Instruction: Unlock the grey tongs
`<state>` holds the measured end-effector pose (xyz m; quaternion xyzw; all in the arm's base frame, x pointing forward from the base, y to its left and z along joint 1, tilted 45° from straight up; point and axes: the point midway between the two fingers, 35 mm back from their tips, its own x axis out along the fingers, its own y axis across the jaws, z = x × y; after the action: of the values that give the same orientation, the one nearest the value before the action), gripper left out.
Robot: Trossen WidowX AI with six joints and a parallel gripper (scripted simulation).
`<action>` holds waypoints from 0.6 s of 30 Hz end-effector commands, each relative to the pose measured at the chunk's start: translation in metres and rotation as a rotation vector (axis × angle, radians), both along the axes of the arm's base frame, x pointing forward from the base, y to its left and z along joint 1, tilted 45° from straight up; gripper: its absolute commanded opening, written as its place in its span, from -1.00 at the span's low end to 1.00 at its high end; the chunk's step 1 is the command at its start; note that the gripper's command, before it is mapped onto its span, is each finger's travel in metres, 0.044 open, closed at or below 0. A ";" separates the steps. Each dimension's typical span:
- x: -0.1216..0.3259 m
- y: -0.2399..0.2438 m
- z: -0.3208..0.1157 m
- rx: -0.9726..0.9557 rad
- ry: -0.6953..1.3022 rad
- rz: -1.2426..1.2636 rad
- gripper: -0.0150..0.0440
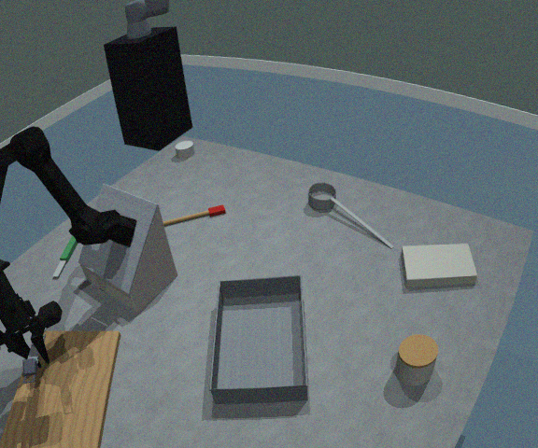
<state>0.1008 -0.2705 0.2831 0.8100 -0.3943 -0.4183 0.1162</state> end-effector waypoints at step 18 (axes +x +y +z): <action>0.009 -0.004 0.002 0.074 0.356 -0.207 -1.00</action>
<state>0.1080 -0.2750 0.2806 0.7038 -0.4236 -0.5608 0.1039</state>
